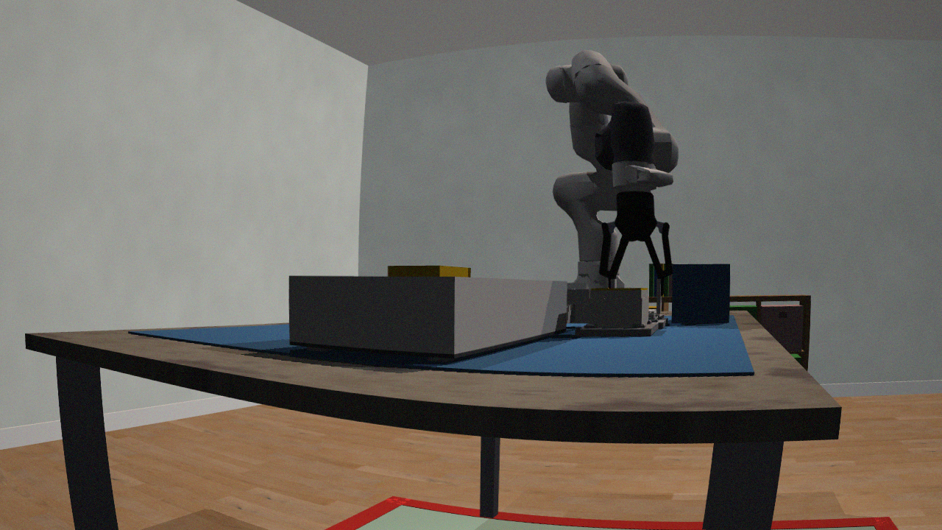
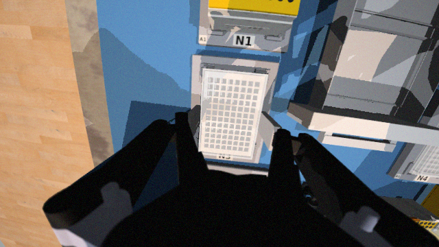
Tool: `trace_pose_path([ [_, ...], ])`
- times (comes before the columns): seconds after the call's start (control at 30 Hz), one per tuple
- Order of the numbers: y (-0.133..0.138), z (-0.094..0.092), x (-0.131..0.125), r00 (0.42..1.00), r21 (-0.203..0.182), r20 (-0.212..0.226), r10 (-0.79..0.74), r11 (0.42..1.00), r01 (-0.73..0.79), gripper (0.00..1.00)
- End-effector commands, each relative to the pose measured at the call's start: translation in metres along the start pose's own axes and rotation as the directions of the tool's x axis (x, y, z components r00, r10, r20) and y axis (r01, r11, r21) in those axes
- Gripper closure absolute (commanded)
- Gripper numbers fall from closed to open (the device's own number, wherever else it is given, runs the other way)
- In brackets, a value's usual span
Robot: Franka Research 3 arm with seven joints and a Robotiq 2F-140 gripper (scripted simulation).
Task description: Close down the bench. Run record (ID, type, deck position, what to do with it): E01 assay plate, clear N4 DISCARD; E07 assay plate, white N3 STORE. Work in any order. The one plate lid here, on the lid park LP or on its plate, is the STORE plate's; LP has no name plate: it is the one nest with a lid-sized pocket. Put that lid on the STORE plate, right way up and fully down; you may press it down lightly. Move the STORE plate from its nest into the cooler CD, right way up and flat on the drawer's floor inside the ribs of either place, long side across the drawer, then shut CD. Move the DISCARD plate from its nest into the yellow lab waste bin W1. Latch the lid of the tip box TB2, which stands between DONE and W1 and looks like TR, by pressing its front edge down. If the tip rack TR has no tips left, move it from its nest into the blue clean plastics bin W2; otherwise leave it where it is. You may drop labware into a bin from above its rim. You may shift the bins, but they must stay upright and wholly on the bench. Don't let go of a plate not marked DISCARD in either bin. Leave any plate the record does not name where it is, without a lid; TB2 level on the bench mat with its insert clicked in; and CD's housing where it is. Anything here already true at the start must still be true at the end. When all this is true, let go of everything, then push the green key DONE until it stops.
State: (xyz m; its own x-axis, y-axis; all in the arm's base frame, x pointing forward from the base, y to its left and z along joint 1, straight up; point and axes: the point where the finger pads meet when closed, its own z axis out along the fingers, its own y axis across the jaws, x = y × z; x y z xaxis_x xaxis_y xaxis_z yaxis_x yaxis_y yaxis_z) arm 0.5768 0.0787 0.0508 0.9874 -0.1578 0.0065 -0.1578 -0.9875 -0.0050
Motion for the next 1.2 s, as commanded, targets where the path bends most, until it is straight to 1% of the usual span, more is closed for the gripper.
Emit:
trace_pose_path([
  [0.0,-0.0006,0.0026,-0.0006,1.0,-0.001,-0.001,0.002,1.0,-0.002,1.0],
  [0.47,-0.0005,0.0026,-0.0005,1.0,-0.001,-0.001,0.002,1.0,-0.002,1.0],
  [0.5,-0.0005,0.0026,-0.0005,1.0,-0.001,-0.001,0.002,1.0,-0.002,0.34],
  [1.17,-0.0005,0.0026,-0.0005,1.0,-0.001,-0.001,0.002,1.0,-0.002,0.34],
])
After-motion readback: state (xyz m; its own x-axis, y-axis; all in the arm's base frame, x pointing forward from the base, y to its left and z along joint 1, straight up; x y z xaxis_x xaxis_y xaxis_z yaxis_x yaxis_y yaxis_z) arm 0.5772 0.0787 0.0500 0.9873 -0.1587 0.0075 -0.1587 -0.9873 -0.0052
